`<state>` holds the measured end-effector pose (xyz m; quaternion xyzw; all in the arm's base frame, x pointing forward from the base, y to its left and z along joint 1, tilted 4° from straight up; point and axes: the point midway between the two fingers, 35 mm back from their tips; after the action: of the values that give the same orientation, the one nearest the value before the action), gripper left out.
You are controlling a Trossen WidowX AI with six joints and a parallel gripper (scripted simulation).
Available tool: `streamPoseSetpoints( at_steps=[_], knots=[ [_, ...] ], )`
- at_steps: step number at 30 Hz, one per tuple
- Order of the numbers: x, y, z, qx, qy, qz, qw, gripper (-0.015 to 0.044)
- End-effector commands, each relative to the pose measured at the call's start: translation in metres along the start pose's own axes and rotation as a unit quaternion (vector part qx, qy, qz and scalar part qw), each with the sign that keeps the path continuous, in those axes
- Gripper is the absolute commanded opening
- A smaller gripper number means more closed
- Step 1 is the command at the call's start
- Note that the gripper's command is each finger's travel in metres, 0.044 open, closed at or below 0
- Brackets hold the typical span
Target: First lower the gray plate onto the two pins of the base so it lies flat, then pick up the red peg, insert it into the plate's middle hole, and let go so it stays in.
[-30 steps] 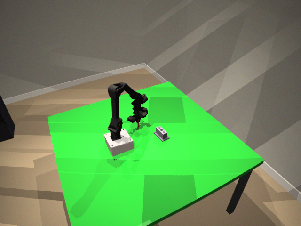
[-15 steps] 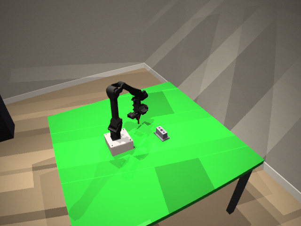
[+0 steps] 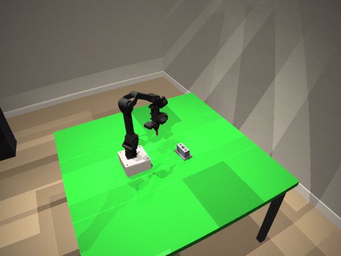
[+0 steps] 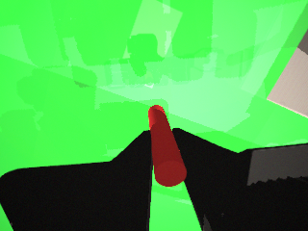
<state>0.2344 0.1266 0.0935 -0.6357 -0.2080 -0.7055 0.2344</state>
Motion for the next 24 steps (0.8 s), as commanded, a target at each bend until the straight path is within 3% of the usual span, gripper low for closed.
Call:
streamPoseSetpoints(
  at_steps=[1, 24],
  knots=[
    [-0.002, 0.003, 0.000, 0.001, -0.005, 0.000, 1.000, 0.0000],
    [0.000, 0.062, 0.010, -0.002, -0.006, 0.000, 1.000, 0.0000]
  ],
)
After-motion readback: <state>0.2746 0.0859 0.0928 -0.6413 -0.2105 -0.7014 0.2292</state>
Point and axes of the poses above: the point midway between the two fingers, 35 mm back from their tips, its own x axis back along the fingers, its own z axis across the jaws, y = z × x, and after that the axes turned 9 degrees about x, right-handed
